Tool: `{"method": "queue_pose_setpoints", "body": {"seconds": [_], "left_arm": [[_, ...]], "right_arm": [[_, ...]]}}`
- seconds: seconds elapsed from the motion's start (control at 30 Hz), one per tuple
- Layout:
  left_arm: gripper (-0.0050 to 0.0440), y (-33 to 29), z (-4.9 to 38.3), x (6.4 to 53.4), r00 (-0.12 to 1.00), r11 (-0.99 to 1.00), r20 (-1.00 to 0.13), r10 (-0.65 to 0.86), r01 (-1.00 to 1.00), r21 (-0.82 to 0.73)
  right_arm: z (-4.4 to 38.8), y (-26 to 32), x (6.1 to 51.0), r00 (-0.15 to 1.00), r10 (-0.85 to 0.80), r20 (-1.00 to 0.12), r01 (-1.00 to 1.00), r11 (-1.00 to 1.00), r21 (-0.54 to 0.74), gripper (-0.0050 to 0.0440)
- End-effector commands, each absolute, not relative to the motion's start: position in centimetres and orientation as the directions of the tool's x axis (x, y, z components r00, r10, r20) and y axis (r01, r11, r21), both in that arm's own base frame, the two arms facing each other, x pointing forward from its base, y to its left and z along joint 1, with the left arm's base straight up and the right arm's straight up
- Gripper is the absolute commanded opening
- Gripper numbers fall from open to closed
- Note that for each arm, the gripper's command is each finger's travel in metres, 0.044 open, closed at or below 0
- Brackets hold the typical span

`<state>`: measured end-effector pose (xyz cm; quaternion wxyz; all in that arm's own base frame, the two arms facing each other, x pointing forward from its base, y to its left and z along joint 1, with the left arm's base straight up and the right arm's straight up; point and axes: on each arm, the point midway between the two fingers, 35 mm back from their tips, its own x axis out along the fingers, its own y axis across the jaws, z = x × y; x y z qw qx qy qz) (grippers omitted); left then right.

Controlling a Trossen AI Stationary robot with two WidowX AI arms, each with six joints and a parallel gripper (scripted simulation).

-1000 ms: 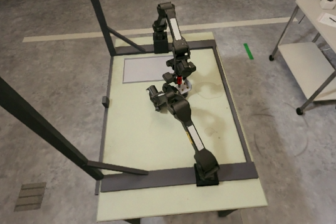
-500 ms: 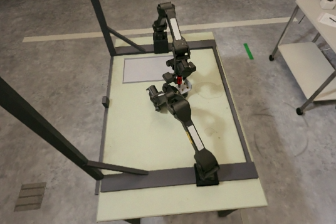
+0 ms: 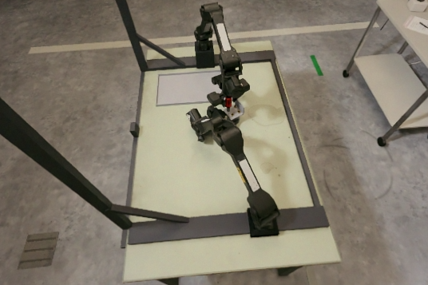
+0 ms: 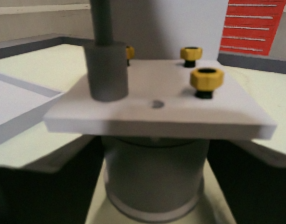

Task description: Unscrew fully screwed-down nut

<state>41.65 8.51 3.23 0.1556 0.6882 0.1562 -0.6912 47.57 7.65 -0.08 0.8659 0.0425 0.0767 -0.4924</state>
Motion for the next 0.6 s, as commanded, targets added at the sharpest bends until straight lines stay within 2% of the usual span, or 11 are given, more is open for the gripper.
{"method": "queue_pose_setpoints", "body": {"seconds": [0.0, 0.57], "left_arm": [[0.0250, 8.61, 4.69, 42.19, 0.036, -0.903, -0.999, 0.007, 0.429, 0.009], [0.0250, 8.60, 4.79, 42.18, 0.036, -0.903, -0.999, 0.007, 0.429, 0.009]], "right_arm": [[2.22, 7.79, 48.10, 0.510, -0.843, -0.170, 0.859, 0.510, 0.049, 0.0245], [2.22, 7.79, 48.10, 0.510, -0.843, -0.170, 0.859, 0.510, 0.049, 0.0245]]}}
